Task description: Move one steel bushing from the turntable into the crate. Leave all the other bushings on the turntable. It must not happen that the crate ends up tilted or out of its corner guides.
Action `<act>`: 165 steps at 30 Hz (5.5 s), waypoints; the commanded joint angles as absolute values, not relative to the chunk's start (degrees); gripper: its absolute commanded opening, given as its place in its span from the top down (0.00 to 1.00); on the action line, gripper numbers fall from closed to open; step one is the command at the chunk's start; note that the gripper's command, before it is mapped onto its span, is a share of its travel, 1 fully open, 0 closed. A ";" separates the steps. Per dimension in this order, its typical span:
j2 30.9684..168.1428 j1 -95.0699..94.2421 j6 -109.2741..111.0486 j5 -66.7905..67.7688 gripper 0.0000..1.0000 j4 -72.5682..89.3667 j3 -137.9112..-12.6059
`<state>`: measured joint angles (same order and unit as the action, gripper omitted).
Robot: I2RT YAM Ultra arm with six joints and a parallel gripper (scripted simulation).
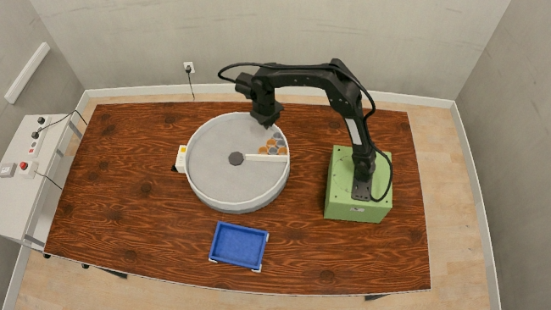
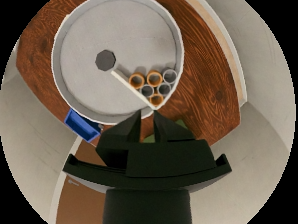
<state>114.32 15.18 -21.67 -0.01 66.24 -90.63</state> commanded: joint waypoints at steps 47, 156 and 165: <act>116.41 17.81 -31.67 -0.21 0.85 61.53 -87.17; 124.37 23.59 -69.55 0.13 0.85 47.66 -84.10; 125.83 23.55 -69.58 0.13 0.85 48.15 -84.53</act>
<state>125.27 23.81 -69.21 -0.12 47.37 -82.15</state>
